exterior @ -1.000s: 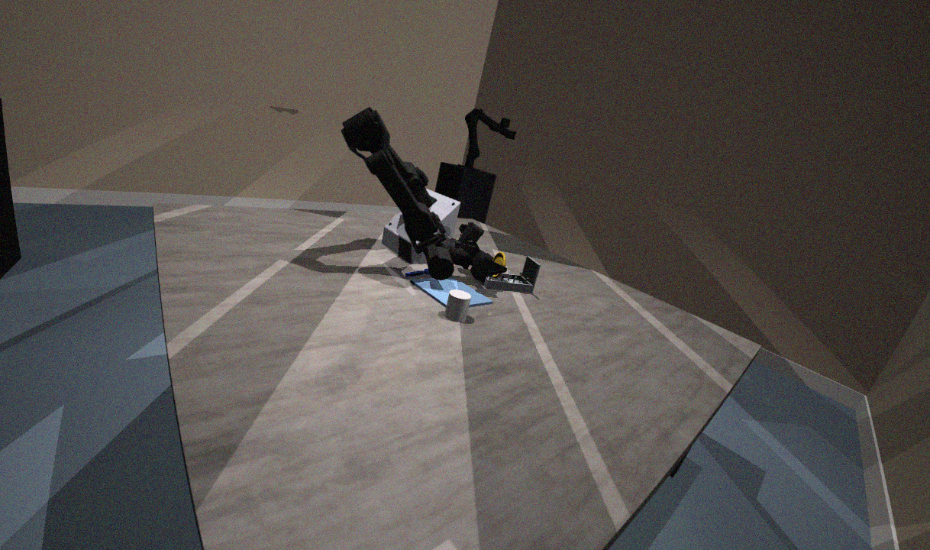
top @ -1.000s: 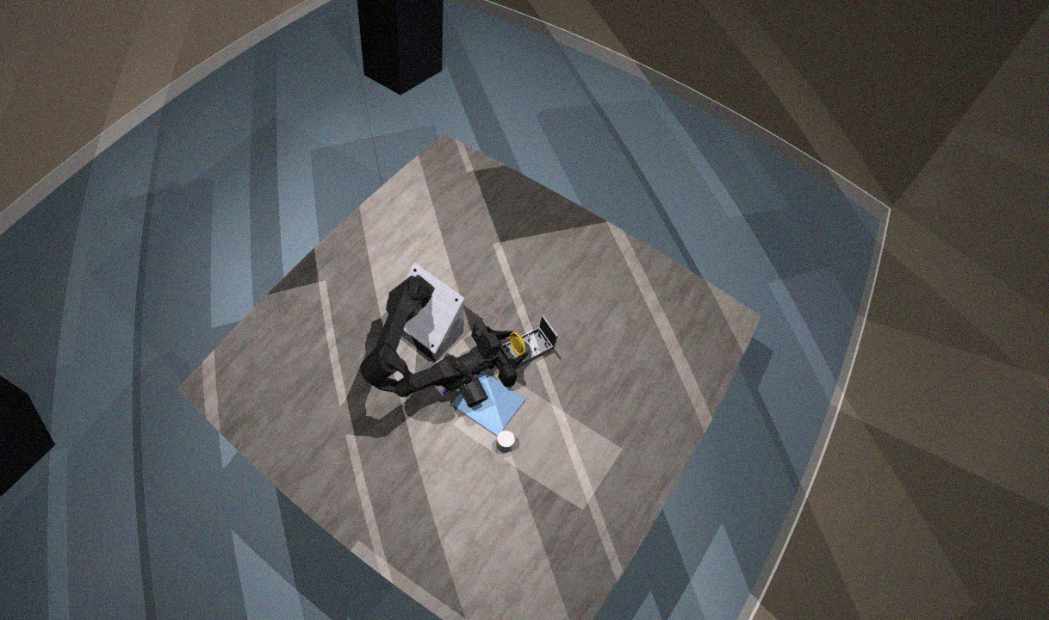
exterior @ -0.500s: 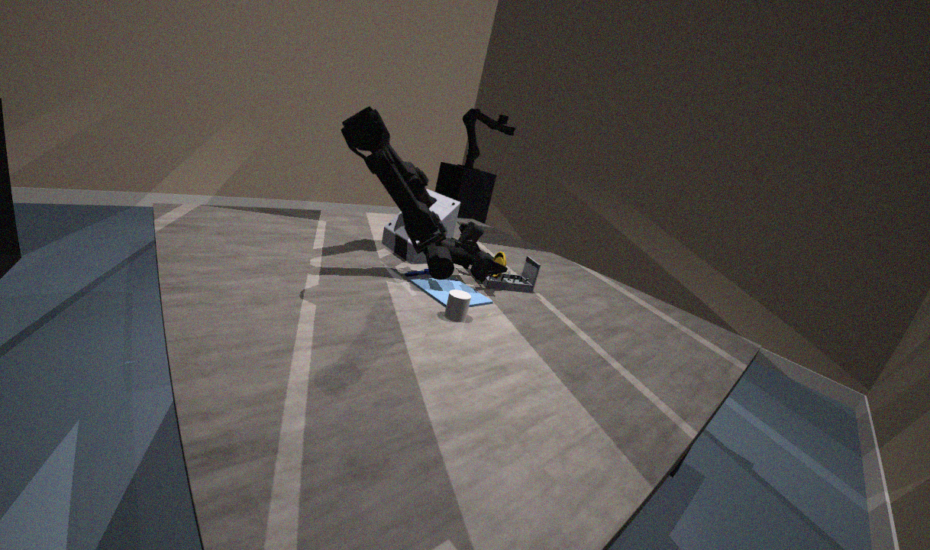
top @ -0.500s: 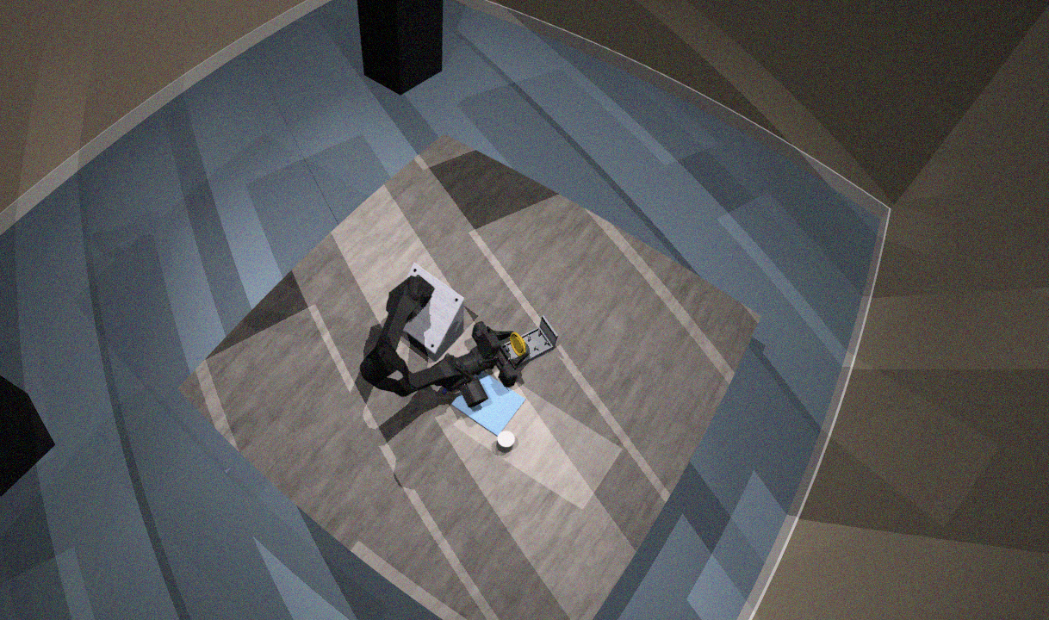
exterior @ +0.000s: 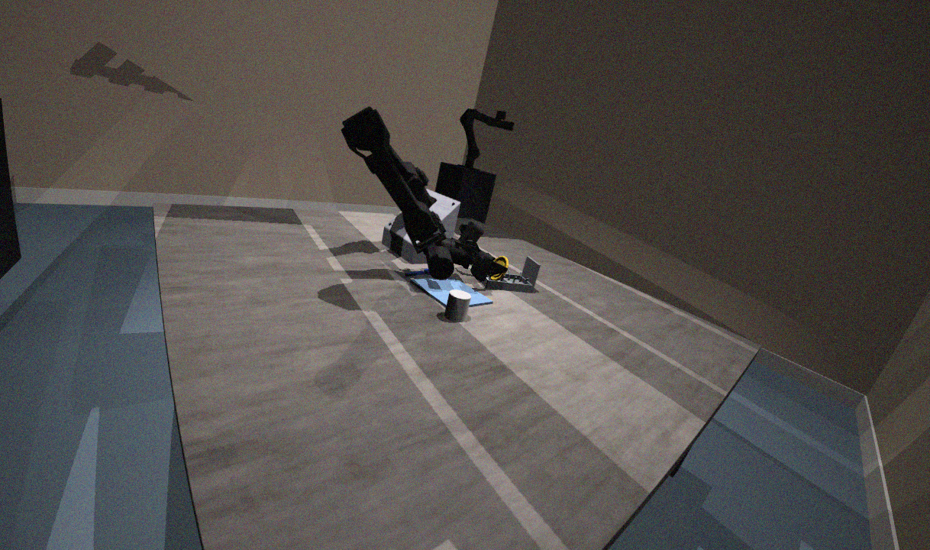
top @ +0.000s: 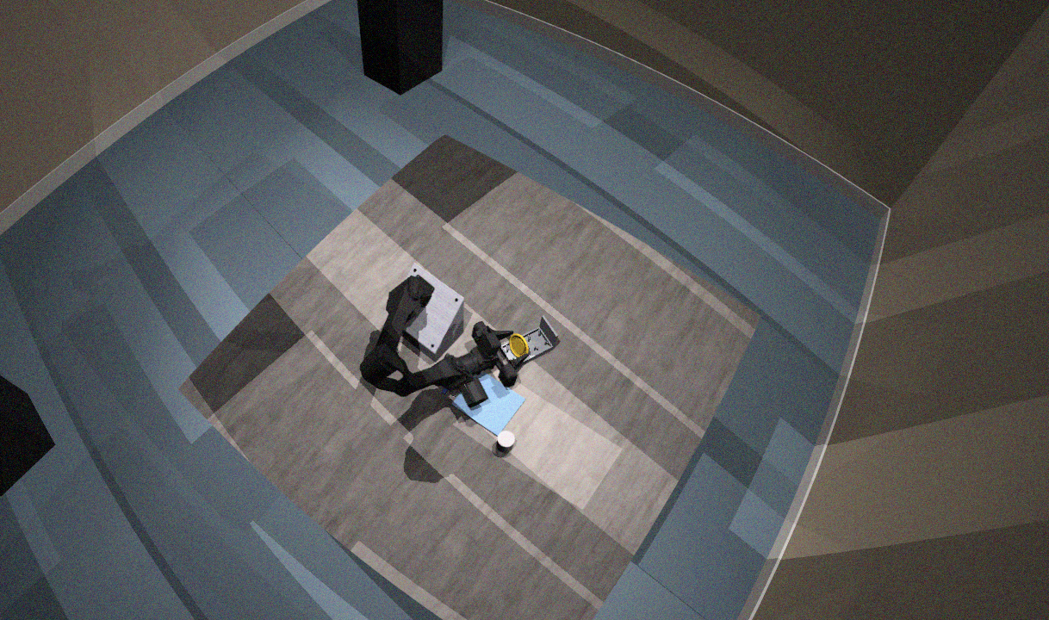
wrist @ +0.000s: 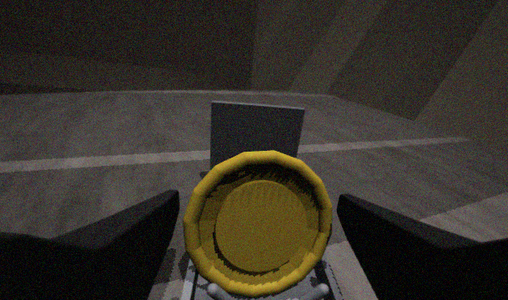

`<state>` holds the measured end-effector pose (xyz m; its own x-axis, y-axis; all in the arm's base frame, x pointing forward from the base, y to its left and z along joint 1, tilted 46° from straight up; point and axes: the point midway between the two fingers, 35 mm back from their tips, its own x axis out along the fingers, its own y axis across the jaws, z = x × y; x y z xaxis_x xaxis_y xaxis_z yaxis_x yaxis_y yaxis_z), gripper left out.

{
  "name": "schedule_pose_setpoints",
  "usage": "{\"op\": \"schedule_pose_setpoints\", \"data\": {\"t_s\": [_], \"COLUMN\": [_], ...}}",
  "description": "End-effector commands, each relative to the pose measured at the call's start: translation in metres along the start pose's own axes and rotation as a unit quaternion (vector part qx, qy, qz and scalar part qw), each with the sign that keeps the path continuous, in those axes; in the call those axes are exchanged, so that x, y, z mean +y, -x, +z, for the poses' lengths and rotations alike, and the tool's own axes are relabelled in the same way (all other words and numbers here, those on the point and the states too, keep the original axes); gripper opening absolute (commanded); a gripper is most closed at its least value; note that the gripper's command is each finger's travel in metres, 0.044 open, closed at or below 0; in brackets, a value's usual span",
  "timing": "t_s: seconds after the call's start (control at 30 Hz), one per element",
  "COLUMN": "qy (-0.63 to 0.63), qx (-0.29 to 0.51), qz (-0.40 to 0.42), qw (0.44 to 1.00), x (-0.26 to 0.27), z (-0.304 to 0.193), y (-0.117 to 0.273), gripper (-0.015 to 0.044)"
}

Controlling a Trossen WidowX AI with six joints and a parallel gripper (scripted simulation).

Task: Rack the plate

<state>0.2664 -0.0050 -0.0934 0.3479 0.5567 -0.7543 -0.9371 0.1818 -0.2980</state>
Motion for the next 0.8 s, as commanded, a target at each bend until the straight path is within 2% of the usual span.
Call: {"op": "schedule_pose_setpoints", "data": {"t_s": [0.0,0.17,0.5,0.77], "qy": [0.000,-0.001,-0.012,-0.033], "qx": [0.000,0.001,-0.001,0.010], "qz": [0.000,0.001,0.002,0.011], "qw": [1.000,1.000,1.000,0.999], "x": [0.000,-0.002,-0.017,-0.017], "z": [0.000,0.007,0.112,0.114], "y": [0.000,0.001,0.015,0.014], "gripper": [0.0400,0.0400,0.0400,0.0400]}}
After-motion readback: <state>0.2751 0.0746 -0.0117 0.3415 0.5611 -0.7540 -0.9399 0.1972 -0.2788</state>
